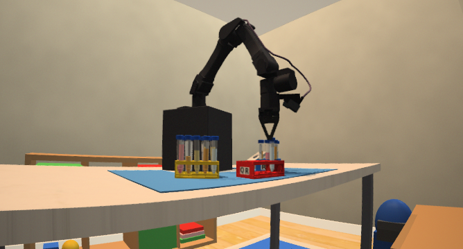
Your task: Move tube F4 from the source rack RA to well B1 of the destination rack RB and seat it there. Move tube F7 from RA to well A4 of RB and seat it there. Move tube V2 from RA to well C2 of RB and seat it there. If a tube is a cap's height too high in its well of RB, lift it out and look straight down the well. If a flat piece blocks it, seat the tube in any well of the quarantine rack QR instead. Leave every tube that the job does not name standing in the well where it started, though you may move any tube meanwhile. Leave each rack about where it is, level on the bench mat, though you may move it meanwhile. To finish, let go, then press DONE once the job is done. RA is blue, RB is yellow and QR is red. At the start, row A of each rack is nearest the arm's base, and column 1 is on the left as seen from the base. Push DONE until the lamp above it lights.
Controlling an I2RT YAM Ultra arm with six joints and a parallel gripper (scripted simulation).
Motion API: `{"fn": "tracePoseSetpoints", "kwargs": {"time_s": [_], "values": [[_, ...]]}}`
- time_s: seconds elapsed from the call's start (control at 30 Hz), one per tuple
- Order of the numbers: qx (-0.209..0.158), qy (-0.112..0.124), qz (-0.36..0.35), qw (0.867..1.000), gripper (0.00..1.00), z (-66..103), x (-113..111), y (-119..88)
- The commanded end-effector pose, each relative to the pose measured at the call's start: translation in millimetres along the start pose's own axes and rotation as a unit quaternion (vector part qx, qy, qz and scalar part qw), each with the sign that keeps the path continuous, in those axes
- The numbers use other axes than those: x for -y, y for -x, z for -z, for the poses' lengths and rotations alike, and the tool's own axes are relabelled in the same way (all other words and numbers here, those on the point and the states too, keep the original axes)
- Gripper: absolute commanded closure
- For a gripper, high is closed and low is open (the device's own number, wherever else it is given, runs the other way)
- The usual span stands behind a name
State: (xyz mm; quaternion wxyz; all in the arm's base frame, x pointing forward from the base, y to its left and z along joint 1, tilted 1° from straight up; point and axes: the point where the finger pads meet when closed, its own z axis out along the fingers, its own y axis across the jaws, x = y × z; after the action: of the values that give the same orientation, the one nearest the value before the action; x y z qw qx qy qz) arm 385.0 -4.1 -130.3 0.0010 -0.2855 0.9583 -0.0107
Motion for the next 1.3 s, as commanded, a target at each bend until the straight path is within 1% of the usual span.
{"fn": "tracePoseSetpoints", "kwargs": {"time_s": [0.0,0.33,0.37,1.23,1.27], "values": [[0.003,-0.001,0.003,1.0,0.7,-5.2,-3.8,4.7],[0.004,-0.002,0.003,1.0,0.7,-5.4,-2.6,7.1],[0.006,-0.004,0.003,1.0,1.0,-3.4,-1.8,8.3],[0.007,-0.002,0.004,1.0,1.0,-3.4,-2.6,8.6],[0.009,-0.003,0.004,1.0,1.0,3.4,-1.9,9.4]]}}
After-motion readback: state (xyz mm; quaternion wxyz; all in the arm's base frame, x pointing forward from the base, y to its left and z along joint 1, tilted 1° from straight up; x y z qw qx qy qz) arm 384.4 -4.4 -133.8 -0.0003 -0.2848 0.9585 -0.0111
